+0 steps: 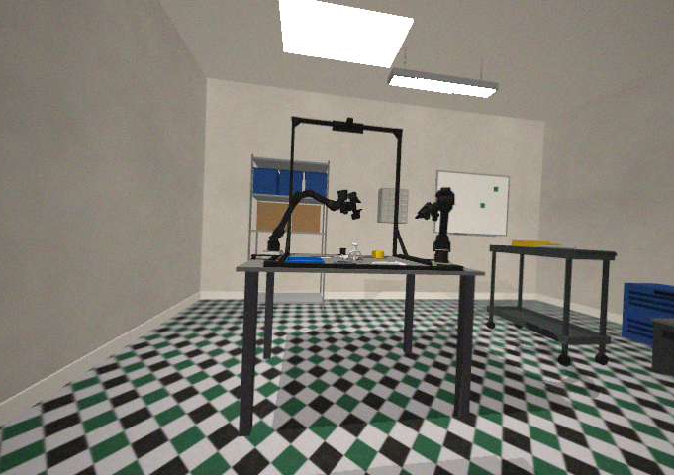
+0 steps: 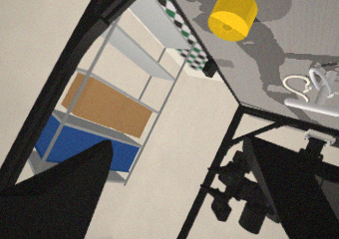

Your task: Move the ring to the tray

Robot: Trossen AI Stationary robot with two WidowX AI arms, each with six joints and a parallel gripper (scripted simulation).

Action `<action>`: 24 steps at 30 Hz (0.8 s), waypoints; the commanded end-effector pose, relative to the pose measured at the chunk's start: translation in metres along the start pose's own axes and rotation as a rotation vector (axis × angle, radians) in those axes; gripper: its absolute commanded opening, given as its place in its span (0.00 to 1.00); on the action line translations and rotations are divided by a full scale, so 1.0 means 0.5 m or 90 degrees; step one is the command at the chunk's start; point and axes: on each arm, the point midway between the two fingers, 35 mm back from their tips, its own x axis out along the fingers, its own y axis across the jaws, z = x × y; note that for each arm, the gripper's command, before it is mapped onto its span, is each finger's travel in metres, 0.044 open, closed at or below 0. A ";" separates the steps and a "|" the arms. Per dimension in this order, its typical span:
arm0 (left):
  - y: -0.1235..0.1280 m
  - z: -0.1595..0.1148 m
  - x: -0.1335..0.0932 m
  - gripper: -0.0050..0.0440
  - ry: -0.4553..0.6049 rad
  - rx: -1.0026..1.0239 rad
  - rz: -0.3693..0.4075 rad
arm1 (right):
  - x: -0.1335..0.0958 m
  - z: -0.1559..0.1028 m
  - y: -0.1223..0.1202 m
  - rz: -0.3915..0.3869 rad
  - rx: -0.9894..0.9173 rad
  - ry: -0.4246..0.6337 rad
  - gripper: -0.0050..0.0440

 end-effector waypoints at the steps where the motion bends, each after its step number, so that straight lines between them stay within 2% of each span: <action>1: 0.000 0.000 0.000 0.92 0.000 0.000 0.000 | 0.000 0.000 0.000 0.000 0.000 0.000 0.57; 17: 0.000 0.000 0.000 0.92 0.000 0.000 0.000 | 0.000 0.000 0.000 0.000 0.000 0.000 0.57; 18: 0.000 0.000 0.000 0.92 0.000 0.000 0.000 | 0.000 0.000 0.000 0.000 0.000 0.000 0.52; 19: -0.002 -0.002 0.001 0.92 -0.001 -0.009 -0.002 | 0.000 0.000 0.002 0.003 0.009 0.002 0.51; 24: -0.068 -0.053 0.036 0.92 -0.002 -0.233 -0.067 | 0.000 -0.008 0.066 0.088 0.236 0.064 0.51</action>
